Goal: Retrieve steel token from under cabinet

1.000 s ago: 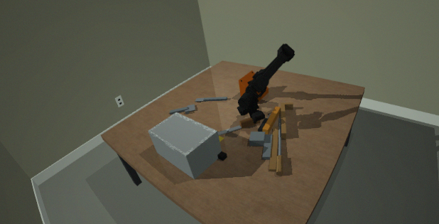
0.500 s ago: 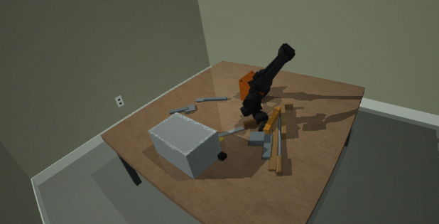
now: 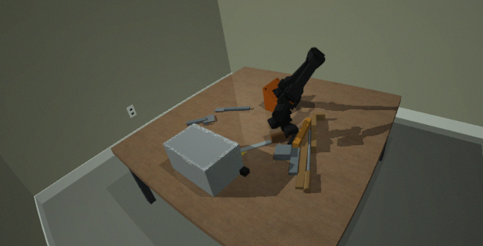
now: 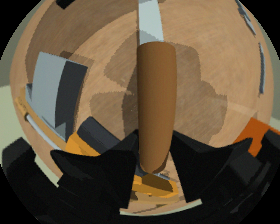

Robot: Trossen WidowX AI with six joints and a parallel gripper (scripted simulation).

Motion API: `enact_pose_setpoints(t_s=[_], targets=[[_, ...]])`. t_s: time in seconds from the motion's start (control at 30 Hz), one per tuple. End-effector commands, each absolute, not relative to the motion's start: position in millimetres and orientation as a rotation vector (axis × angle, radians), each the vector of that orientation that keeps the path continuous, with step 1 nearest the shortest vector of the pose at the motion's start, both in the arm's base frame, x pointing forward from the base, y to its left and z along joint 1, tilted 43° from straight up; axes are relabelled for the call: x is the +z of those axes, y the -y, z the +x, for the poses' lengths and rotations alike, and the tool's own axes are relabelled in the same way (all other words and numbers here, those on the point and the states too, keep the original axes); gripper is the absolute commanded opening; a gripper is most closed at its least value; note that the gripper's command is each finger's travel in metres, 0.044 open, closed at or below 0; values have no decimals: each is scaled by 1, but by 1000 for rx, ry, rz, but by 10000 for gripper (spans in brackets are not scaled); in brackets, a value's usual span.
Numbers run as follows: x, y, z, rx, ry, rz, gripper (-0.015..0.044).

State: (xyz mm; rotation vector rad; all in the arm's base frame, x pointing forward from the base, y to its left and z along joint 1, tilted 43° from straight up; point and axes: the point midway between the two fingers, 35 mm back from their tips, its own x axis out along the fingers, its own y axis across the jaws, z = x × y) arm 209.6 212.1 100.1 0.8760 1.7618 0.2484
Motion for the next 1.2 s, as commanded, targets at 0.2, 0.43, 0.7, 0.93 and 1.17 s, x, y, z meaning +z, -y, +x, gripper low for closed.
enact_pose_setpoints(t_s=[0.2, 0.43, 0.7, 0.93, 1.17], targets=[[116, -225, 210, 274, -1753, 883, 0], [123, -233, 209, 274, -1752, 884, 0], [131, -240, 208, 275, -1752, 885, 0], [132, -241, 208, 282, -1750, 879, 0], [132, -241, 208, 324, -1736, 844, 0]])
